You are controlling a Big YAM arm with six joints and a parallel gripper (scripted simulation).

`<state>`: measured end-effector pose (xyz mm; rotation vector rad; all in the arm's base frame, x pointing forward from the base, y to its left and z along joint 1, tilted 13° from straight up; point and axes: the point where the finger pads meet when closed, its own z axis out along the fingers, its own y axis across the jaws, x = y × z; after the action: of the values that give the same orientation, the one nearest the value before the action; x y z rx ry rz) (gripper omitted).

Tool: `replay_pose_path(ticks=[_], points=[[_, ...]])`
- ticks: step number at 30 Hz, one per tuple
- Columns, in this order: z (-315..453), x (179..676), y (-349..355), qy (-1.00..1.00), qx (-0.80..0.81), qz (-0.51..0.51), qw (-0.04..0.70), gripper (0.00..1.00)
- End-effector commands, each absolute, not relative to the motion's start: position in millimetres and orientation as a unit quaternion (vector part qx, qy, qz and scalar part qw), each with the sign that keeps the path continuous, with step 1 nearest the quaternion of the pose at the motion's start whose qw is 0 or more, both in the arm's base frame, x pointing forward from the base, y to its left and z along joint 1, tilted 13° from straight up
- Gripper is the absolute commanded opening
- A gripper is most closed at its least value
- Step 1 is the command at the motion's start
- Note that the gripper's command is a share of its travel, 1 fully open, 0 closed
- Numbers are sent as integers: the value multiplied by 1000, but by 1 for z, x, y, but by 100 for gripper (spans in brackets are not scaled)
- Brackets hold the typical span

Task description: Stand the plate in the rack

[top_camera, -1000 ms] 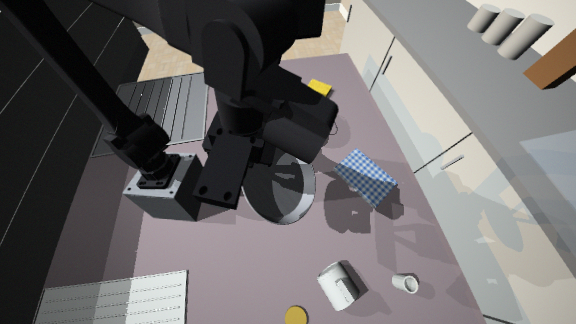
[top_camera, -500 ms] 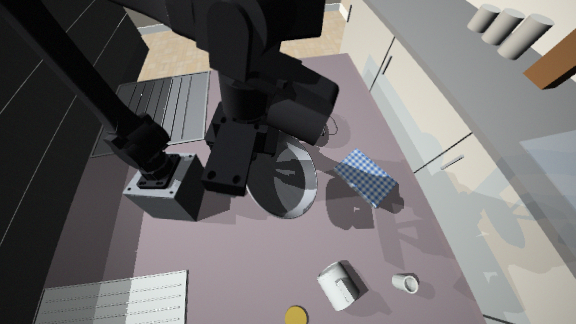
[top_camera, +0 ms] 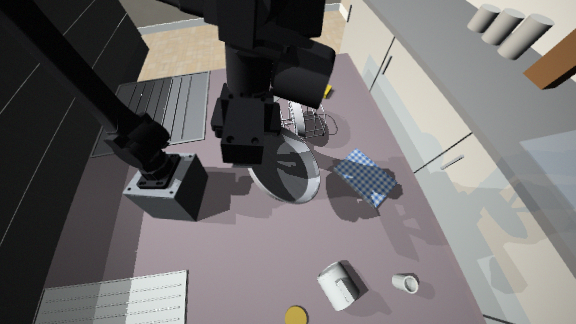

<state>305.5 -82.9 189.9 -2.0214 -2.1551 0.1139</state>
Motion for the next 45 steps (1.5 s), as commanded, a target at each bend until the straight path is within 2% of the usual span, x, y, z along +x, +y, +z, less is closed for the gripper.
replay_pose_path(ticks=[1, 12, 13, 29, 45], points=[[201, 308, -74, -752, -655, 35, 61, 0], [211, 310, -57, -806, -588, 69, 3, 0], [225, 321, -56, -812, -580, 64, -20, 0], [233, 315, -20, -890, -418, 138, -122, 0], [262, 321, 30, -922, -153, 219, -281, 0]])
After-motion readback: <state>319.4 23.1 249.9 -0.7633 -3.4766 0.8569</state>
